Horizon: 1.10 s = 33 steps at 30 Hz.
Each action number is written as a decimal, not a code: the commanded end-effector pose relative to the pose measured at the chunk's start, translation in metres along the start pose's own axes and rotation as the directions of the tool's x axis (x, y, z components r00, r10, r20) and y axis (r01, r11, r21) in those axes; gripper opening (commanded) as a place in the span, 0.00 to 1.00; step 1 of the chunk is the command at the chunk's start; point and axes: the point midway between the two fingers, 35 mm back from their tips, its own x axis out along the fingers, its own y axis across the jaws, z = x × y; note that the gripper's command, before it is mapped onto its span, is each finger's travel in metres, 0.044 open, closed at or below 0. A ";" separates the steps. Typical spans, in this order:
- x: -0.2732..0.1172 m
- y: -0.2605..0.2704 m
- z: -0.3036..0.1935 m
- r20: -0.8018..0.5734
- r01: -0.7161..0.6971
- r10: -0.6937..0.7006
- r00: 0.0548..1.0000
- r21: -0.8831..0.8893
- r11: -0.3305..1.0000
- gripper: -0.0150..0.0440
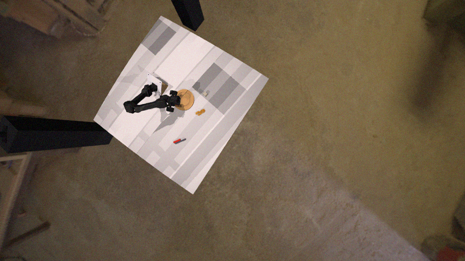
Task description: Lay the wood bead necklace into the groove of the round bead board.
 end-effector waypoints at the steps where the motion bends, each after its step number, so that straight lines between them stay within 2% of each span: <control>1: -0.001 0.002 0.011 0.003 -0.001 0.001 1.000 0.003 1.000 0.25; 12: 0.000 0.011 0.043 0.004 -0.002 0.002 1.000 0.004 1.000 0.25; 25: 0.010 0.011 0.043 0.004 -0.001 0.001 1.000 0.004 1.000 0.25; 33: 0.007 0.011 0.044 0.007 -0.001 0.001 1.000 0.007 1.000 0.61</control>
